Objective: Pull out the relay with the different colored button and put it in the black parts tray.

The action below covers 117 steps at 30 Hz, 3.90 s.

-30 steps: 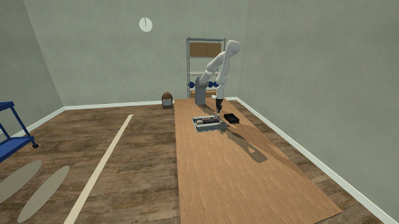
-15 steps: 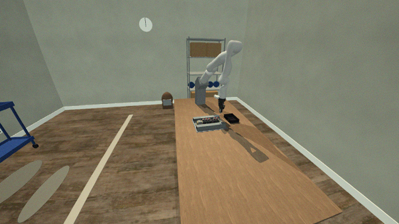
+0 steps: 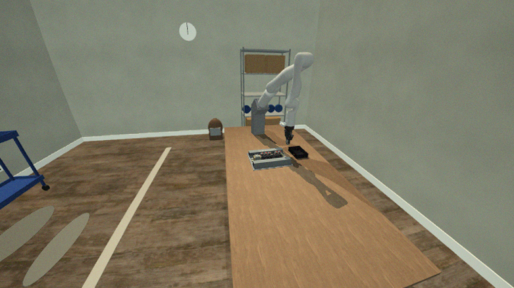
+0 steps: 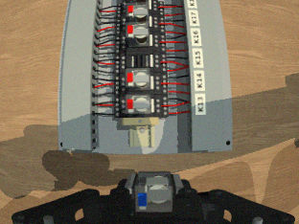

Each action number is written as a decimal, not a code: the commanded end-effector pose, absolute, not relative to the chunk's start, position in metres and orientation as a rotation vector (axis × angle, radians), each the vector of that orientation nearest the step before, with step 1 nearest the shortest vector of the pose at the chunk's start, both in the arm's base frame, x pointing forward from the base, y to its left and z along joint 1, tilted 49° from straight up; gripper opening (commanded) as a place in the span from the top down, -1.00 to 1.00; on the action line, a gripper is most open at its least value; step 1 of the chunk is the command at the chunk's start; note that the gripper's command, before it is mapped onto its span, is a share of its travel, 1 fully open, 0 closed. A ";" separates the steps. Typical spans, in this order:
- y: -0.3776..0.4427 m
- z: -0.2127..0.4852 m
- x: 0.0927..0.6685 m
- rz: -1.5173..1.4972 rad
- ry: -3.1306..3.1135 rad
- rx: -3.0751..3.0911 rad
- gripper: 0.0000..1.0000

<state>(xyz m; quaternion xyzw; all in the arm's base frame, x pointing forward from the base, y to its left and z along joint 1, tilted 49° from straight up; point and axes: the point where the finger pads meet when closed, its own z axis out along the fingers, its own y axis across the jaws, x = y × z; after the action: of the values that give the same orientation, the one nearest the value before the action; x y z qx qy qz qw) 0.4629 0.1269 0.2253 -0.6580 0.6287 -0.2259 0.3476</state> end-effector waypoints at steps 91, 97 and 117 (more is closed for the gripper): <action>0.242 0.229 0.437 -0.578 1.608 -1.723 1.00; 0.242 0.229 0.437 -0.578 1.608 -1.723 1.00; 0.242 0.229 0.437 -0.578 1.608 -1.723 1.00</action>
<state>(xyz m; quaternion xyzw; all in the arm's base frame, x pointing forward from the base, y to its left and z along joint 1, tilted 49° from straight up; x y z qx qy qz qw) 0.4368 0.2414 0.2290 -0.6653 0.6210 -0.2231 0.3492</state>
